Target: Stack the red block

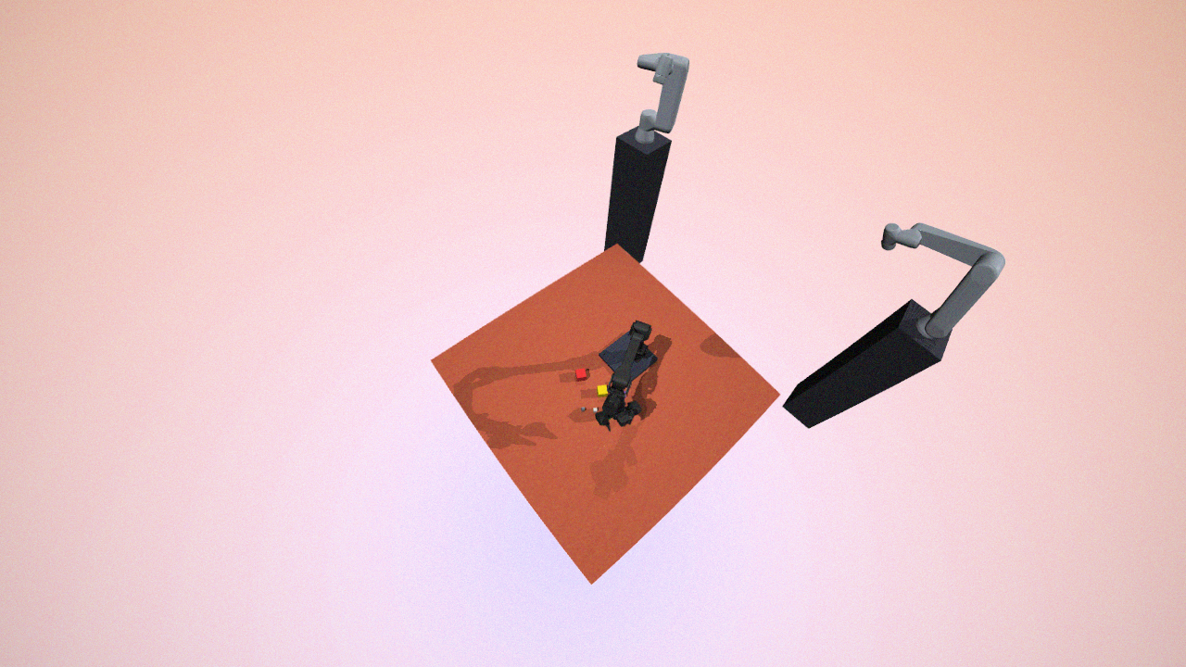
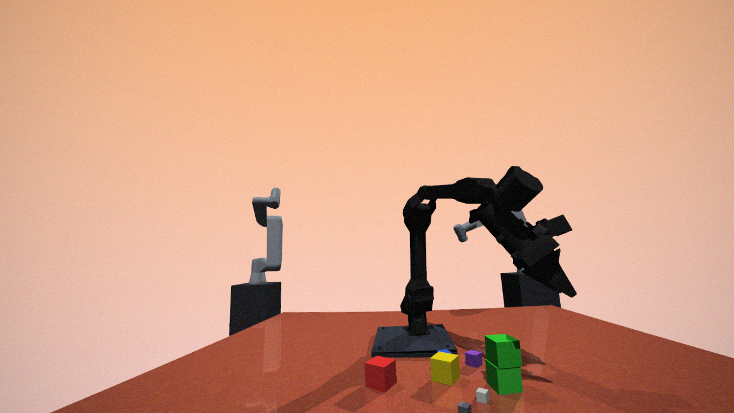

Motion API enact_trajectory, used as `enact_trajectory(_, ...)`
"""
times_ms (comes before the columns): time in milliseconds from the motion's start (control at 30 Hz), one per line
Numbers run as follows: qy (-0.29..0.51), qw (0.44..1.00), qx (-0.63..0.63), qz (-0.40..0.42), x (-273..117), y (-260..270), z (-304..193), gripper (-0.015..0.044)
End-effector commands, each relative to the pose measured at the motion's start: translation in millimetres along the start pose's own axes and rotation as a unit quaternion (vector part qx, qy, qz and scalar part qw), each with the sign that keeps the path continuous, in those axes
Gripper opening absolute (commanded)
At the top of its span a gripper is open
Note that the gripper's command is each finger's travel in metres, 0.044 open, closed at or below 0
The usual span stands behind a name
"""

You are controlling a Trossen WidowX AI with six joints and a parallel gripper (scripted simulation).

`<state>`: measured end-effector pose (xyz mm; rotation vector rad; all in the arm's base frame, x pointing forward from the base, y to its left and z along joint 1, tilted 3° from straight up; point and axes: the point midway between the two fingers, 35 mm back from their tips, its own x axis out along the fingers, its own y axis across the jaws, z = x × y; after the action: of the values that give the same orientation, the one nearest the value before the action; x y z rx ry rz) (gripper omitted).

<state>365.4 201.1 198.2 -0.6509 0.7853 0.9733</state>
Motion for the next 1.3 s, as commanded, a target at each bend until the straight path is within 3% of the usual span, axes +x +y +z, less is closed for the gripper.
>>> enact_trajectory(0,0.038,0.994,0.103,-0.030,-16,-26,-38,0.0440)
enact_trajectory(467,0.145,0.882,0.432,-0.120,-71,-72,-173,0.0440)
enact_trajectory(967,0.219,0.626,0.720,-0.206,-141,-52,-297,0.0440)
enact_trajectory(1267,0.220,0.623,0.722,-0.206,-138,-50,-299,0.0440)
